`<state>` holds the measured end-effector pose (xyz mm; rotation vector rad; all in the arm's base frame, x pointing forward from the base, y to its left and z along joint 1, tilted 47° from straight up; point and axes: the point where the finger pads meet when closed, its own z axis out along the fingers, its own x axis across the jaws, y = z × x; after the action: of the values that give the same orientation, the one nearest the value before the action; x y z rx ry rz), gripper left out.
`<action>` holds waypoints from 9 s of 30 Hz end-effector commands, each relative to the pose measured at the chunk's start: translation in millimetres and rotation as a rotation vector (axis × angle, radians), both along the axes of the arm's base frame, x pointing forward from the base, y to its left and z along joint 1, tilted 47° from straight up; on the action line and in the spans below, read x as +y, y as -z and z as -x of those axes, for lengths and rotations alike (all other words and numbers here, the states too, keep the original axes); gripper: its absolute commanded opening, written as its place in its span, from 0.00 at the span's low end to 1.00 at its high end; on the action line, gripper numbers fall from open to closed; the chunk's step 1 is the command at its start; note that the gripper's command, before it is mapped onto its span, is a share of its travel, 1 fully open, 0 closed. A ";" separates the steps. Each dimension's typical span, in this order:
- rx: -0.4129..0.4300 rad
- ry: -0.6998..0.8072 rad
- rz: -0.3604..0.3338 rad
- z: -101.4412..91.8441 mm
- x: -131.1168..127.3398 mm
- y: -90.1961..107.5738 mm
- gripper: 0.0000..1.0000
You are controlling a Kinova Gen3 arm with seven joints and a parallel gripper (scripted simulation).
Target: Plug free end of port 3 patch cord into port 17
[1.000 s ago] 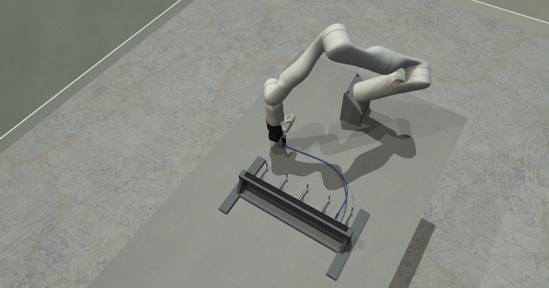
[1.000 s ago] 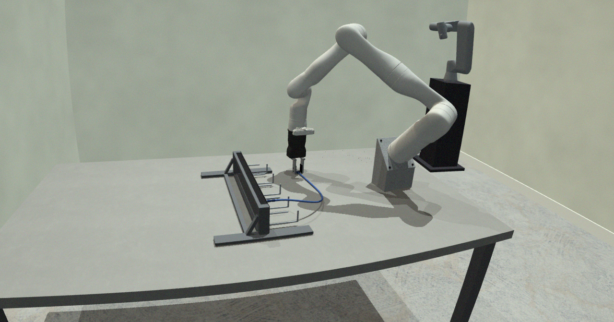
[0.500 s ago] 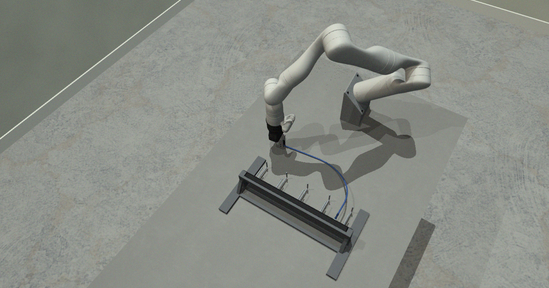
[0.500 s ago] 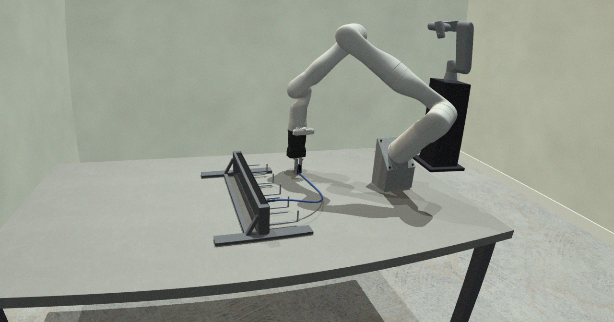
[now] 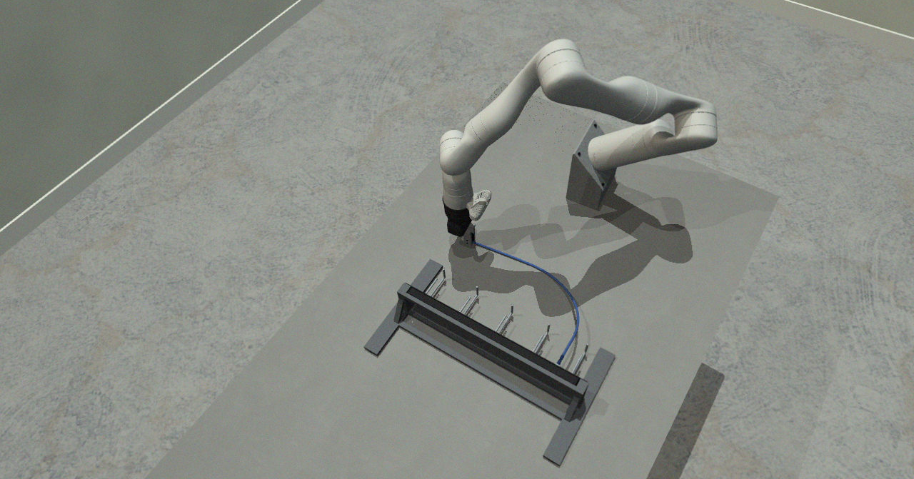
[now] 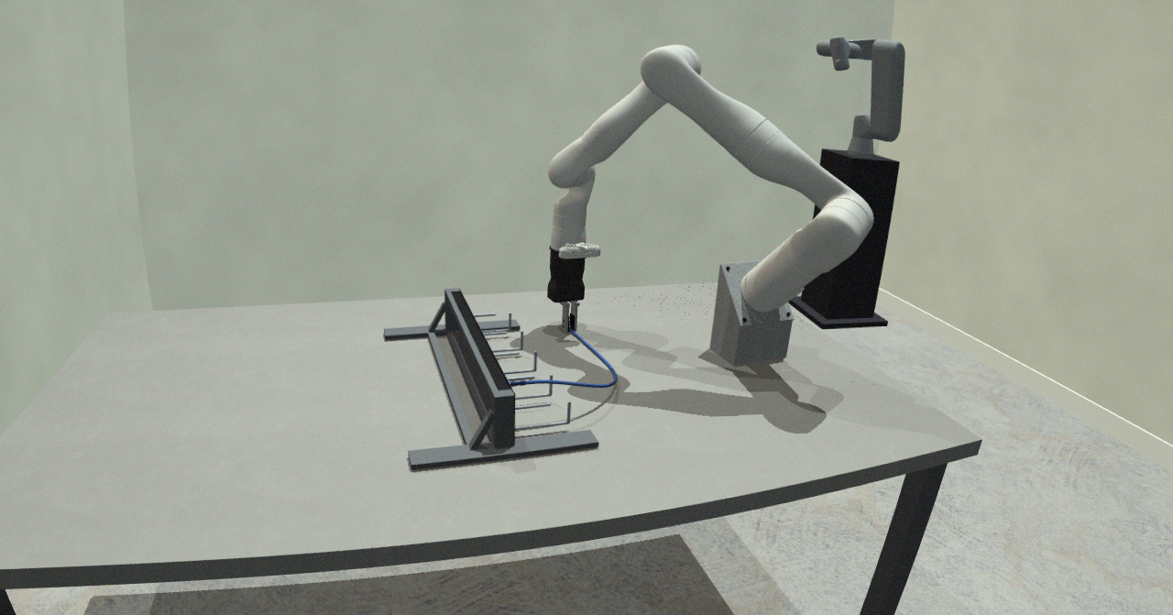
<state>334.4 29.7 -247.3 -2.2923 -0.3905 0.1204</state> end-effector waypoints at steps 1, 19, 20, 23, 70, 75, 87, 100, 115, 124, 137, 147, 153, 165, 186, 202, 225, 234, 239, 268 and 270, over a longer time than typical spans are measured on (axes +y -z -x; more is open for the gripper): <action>-0.012 -0.014 -0.002 0.8 1.5 0.3 0.00; -0.012 -0.014 -0.002 0.8 1.5 0.3 0.00; -0.012 -0.014 -0.002 0.8 1.5 0.3 0.00; -0.012 -0.014 -0.002 0.8 1.5 0.3 0.00; -0.015 -0.013 0.000 -8.1 -22.5 -21.5 0.00; -0.014 -0.013 -0.001 -8.7 -26.0 -25.4 0.00; -0.015 -0.013 -0.001 -12.6 -38.0 -36.8 0.00; -0.015 -0.013 -0.001 -13.3 -41.2 -40.3 0.00; -0.010 -0.009 0.004 -12.6 -45.2 -40.6 0.00; -0.007 -0.006 0.005 -12.4 -46.7 -40.9 0.00; -0.003 -0.002 0.006 -12.6 -47.2 -41.1 0.00; -0.002 0.001 0.006 -12.9 -47.1 -41.3 0.00; 0.000 0.003 0.006 -13.1 -47.0 -41.4 0.00; 0.002 0.006 0.005 -13.5 -46.7 -41.6 0.00; 0.006 0.013 0.005 -14.3 -46.2 -41.9 0.00; 0.008 0.017 0.004 -14.9 -45.7 -42.2 0.00; 0.008 0.018 0.003 -15.2 -45.2 -42.4 0.00; 0.008 0.018 0.003 -15.3 -45.1 -42.4 0.00; 0.006 0.016 0.003 -15.6 -44.9 -42.6 0.00; -0.048 -0.036 -0.012 -23.1 -40.2 -48.7 0.00; -0.056 -0.044 -0.015 -24.2 -39.5 -49.7 0.00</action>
<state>355.4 -9.1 -200.3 -2.2808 -0.4303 0.0901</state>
